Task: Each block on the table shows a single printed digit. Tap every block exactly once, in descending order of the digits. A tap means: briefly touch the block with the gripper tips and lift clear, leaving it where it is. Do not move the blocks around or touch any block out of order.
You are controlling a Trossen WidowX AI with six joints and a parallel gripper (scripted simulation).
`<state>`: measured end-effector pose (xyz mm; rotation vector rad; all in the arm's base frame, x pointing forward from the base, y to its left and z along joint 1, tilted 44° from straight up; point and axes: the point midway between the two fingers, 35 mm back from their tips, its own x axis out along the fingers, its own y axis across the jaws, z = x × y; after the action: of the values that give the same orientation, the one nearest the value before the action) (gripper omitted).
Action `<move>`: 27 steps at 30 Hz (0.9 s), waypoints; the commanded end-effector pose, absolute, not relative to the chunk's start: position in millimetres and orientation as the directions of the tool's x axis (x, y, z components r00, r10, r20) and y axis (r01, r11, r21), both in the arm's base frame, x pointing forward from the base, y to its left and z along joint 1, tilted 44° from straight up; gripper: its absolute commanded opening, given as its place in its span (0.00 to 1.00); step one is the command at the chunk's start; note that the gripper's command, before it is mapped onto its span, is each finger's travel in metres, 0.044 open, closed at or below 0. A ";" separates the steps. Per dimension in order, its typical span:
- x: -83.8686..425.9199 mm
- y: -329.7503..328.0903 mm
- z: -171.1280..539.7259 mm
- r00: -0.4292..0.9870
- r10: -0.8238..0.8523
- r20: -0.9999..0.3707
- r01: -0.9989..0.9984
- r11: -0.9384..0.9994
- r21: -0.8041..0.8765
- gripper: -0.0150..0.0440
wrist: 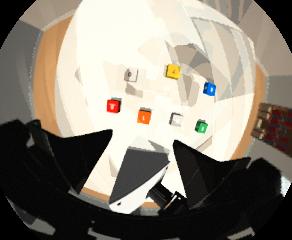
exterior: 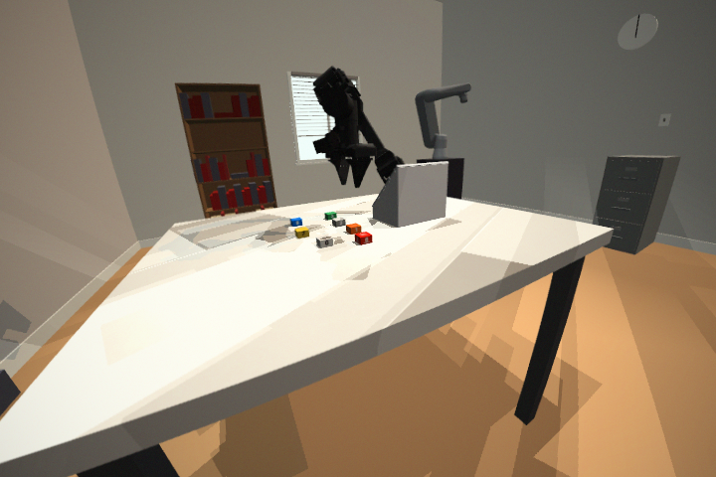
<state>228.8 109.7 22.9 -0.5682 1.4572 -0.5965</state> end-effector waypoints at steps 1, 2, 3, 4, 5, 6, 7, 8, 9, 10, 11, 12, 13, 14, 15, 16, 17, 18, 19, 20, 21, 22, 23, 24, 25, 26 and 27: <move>228.4 110.6 21.6 0.021 -0.678 -0.735 0.033 0.735 -0.678 0.93; 228.4 110.6 21.6 0.021 -0.678 -0.735 0.033 0.735 -0.678 0.93; 228.4 110.6 21.6 0.021 -0.678 -0.735 0.033 0.735 -0.678 0.93; 228.4 110.6 21.6 0.021 -0.678 -0.735 0.033 0.735 -0.678 0.93; 228.4 110.6 21.6 0.021 -0.678 -0.735 0.033 0.735 -0.678 0.93; 228.4 110.6 21.6 0.021 -0.678 -0.735 0.033 0.735 -0.678 0.93; 228.4 110.6 21.6 0.021 -0.678 -0.735 0.033 0.735 -0.678 0.93; 229.0 112.1 20.6 0.021 -0.678 -0.735 0.033 0.735 -0.677 0.93; 230.7 116.4 17.5 0.021 -0.678 -0.735 0.033 0.735 -0.677 0.93; 233.4 123.7 12.2 0.021 -0.677 -0.736 0.033 0.736 -0.676 0.93; 236.4 133.1 4.8 0.022 -0.676 -0.736 0.033 0.737 -0.675 0.93; 239.2 142.5 -3.0 0.022 -0.676 -0.737 0.033 0.737 -0.675 0.93; 241.4 151.8 -11.3 0.022 -0.675 -0.738 0.034 0.738 -0.674 0.93; 243.3 160.9 -19.9 0.022 -0.674 -0.738 0.034 0.738 -0.674 0.93; 244.7 169.7 -28.8 0.022 -0.674 -0.738 0.034 0.739 -0.673 0.93; 245.4 176.4 -35.9 0.023 -0.674 -0.739 0.034 0.739 -0.673 0.93; 245.8 180.3 -40.3 0.023 -0.674 -0.739 0.035 0.739 -0.673 0.93; 245.9 181.6 -41.8 0.023 -0.674 -0.739 0.035 0.739 -0.673 0.93; 245.9 181.6 -41.8 0.023 -0.674 -0.739 0.035 0.739 -0.673 0.93; 245.9 181.6 -41.8 0.023 -0.674 -0.739 0.035 0.739 -0.673 0.93; 245.9 181.6 -41.8 0.023 -0.674 -0.739 0.035 0.739 -0.673 0.93; 245.9 181.6 -41.8 0.023 -0.674 -0.739 0.035 0.739 -0.673 0.93; 245.9 181.6 -41.8 0.023 -0.674 -0.739 0.035 0.739 -0.673 0.93; 245.9 181.6 -41.8 0.023 -0.674 -0.739 0.035 0.739 -0.673 0.93; 245.9 181.6 -41.8 0.023 -0.674 -0.739 0.035 0.739 -0.673 0.93; 245.9 181.6 -41.8 0.023 -0.674 -0.739 0.035 0.739 -0.673 0.93; 245.9 181.6 -41.8 0.023 -0.674 -0.739 0.035 0.739 -0.673 0.93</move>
<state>246.5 179.7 -39.2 -0.5592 1.4544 -0.5909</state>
